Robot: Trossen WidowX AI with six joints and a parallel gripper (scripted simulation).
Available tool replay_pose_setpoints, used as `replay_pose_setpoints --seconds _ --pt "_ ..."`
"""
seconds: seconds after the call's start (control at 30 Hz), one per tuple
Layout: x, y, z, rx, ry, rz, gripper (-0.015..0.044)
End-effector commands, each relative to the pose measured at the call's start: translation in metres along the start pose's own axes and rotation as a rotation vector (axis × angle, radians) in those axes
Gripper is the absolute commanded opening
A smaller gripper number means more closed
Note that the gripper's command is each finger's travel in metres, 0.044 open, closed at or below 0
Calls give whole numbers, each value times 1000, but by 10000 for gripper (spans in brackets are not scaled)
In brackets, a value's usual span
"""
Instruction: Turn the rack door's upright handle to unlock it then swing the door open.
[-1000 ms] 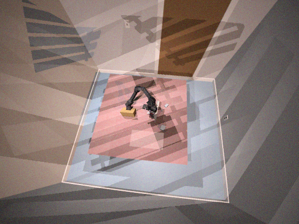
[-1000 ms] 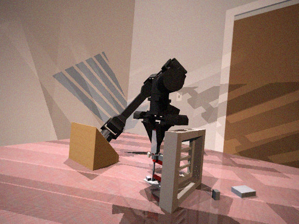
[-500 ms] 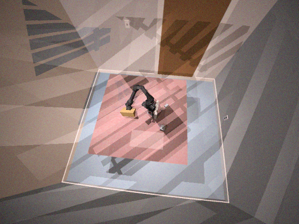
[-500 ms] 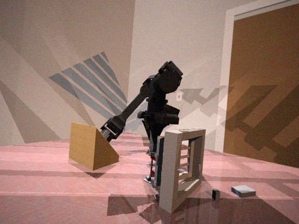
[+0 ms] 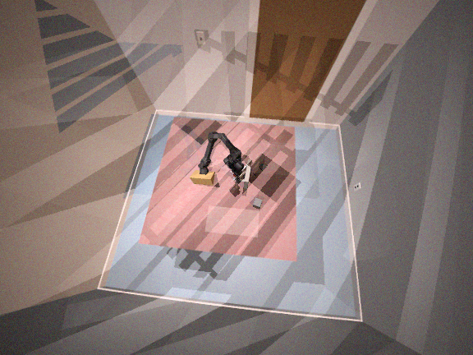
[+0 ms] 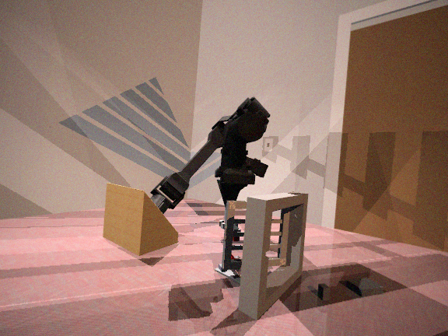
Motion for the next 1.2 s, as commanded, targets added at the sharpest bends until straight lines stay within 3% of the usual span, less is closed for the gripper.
replay_pose_setpoints --seconds 0.0,1.17 --pt "0 3 7 -83 -3 -5 19" --pt "0 52 62 -649 1 -7 19"
Point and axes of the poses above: the point midway between the two fingers, 35 mm back from their tips, its own x axis back along the fingers, its own z axis across the jaws, y = z × x, the point moved 5 cm from there along x, back along the fingers, and after that the axes turned 6 degrees about x, right-handed, at the moved point
